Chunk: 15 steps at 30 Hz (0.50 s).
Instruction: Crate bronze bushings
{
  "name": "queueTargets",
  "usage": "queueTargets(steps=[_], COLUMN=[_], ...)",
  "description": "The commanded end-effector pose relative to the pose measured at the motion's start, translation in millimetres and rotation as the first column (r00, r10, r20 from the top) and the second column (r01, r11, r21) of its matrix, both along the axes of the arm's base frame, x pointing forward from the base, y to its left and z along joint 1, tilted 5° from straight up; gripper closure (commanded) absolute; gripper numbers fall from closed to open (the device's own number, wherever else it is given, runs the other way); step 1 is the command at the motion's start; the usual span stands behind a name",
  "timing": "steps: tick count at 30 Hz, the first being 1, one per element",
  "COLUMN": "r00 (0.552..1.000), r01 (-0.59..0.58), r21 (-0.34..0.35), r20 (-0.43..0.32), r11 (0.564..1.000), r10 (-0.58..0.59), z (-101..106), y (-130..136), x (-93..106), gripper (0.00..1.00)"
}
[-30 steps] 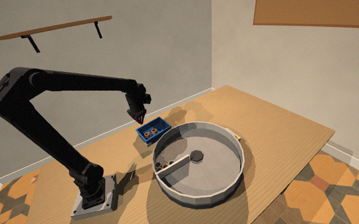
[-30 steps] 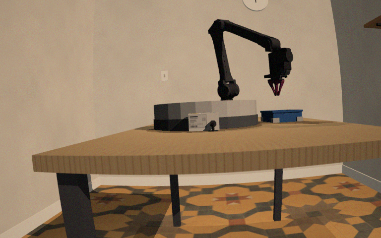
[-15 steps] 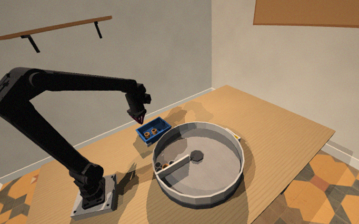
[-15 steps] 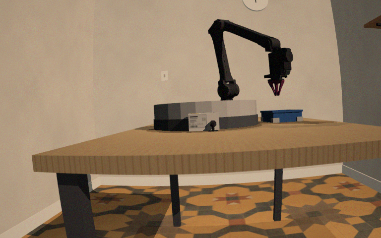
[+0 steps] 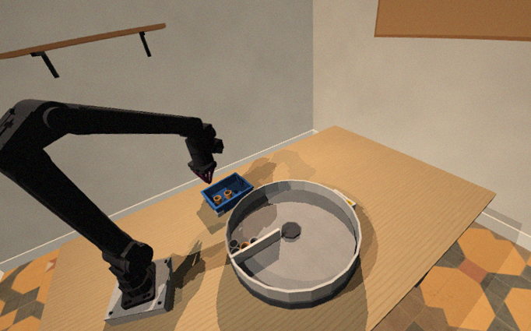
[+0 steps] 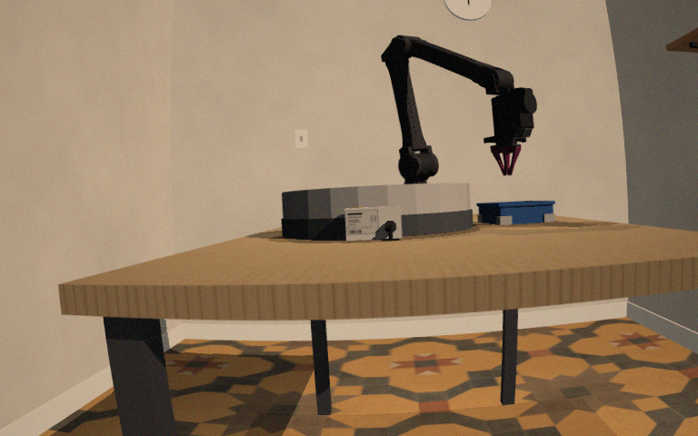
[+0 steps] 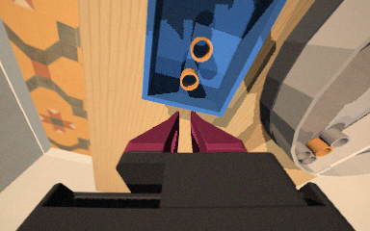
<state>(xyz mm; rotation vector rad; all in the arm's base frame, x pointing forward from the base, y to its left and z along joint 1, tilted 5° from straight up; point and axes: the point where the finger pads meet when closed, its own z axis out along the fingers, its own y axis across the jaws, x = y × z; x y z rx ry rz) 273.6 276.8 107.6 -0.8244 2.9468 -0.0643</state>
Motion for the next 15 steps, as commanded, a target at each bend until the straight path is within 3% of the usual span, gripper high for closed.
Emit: queueTargets(steps=[1, 10, 15], r00=[0.999, 0.999, 0.998], r01=[-0.001, -0.001, -0.003], r21=[0.057, 0.057, 0.063], r20=[0.052, 0.052, 0.057], r11=[0.998, 0.998, 0.998], r10=[-0.002, -0.002, -0.001], z=[28.5, 28.8, 40.0], y=[22.6, 22.5, 21.2], x=[13.7, 13.5, 10.8], gripper=[0.87, 0.87, 0.87])
